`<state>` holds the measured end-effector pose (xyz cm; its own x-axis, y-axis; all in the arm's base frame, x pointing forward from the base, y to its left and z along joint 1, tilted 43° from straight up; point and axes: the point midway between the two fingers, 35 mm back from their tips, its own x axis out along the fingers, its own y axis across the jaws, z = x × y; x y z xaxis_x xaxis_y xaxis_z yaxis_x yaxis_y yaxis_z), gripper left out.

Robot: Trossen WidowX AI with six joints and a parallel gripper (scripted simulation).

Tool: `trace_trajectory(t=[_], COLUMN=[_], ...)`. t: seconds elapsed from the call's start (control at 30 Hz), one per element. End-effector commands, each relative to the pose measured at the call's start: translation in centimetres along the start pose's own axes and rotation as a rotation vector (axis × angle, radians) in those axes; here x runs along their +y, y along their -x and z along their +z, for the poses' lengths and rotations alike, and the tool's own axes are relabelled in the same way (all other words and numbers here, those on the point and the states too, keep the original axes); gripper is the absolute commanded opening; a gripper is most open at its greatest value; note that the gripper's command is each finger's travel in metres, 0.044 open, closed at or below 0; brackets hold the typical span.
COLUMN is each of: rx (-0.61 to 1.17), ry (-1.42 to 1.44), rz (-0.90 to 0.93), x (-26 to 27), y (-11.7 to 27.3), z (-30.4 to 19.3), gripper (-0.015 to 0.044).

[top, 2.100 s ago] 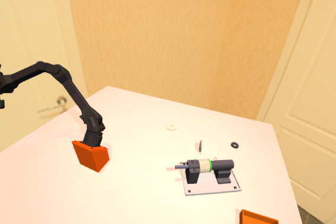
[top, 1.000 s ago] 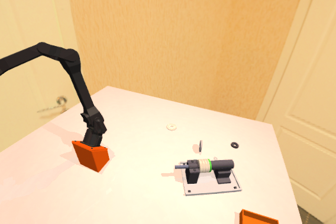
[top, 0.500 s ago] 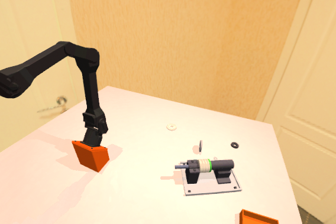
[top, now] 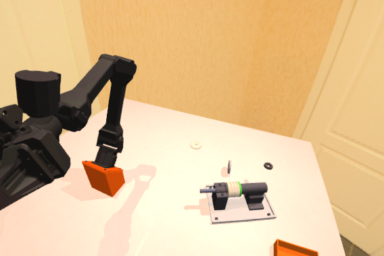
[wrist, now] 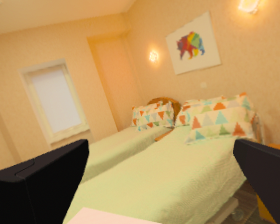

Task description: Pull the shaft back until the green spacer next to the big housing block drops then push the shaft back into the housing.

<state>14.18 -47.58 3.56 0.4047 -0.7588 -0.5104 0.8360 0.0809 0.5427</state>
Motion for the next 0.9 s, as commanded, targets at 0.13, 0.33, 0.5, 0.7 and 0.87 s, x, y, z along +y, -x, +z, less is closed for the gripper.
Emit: trace_trajectory(t=[0.13, 0.33, 0.5, 0.7, 0.87], rx=[0.245, 0.417, 0.557, 0.735, 0.881], ry=[0.226, 0.376, 0.492, 0.627, 0.719], rz=[0.324, 0.571, 0.784, 1.063, 1.307], x=[10.3, 16.2, 19.6, 21.7, 21.8], y=[2.2, 6.5, 11.6, 18.6, 25.2], z=[-10.1, -17.8, -23.8, -30.7, -35.3], gripper=[0.0440, 0.0440, 0.0440, 0.0440, 0.0440])
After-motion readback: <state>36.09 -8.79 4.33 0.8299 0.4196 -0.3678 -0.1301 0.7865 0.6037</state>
